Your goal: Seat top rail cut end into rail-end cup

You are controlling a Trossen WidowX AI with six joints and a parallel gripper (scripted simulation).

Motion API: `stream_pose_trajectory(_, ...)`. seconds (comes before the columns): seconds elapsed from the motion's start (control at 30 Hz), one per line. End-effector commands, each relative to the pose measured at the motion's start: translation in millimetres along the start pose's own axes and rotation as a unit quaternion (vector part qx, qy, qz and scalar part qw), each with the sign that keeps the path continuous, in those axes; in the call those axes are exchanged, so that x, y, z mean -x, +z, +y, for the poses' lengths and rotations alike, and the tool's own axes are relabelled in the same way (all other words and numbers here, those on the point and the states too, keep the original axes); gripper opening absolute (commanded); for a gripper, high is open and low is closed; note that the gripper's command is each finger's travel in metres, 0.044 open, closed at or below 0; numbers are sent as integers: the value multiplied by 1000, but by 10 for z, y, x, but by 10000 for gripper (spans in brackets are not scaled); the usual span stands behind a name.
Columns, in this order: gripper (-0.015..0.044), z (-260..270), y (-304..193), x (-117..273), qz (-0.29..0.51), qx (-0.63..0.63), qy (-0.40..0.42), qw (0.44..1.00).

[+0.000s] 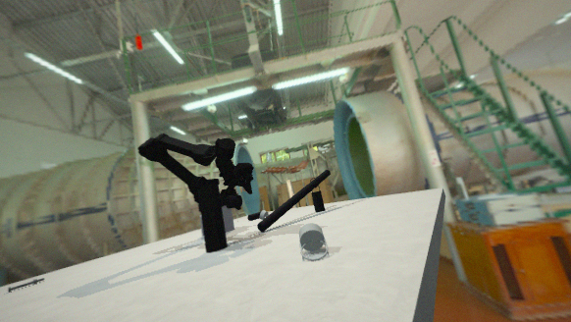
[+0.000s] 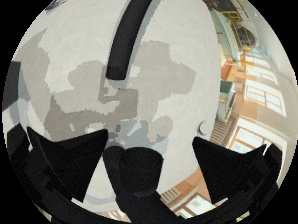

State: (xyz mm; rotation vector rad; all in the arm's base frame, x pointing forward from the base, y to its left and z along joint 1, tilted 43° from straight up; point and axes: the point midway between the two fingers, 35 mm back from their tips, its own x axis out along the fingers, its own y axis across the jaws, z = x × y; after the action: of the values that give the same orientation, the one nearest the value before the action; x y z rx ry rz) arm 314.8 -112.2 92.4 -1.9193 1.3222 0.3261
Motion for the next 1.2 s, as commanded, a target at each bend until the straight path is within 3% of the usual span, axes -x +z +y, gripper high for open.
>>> stream_pose_trajectory(0.0, 440, -57, 79, 74, 2, -2, -1, 1000)
stream_pose_trajectory(0.23, 440, -87, 176, 155, 0, -6, -3, 1000)
stream_pose_trajectory(0.43, 440, -225, 496, 335, -20, -188, 5, 982)
stream_pose_trajectory(0.67, 440, -348, 901, 626, -33, -413, 20, 910)
stream_pose_trajectory(0.93, 440, -407, 1321, 1014, -33, -635, 29, 772)
stream_pose_trajectory(1.17, 440, -409, 1354, 1049, -33, -651, 30, 757)
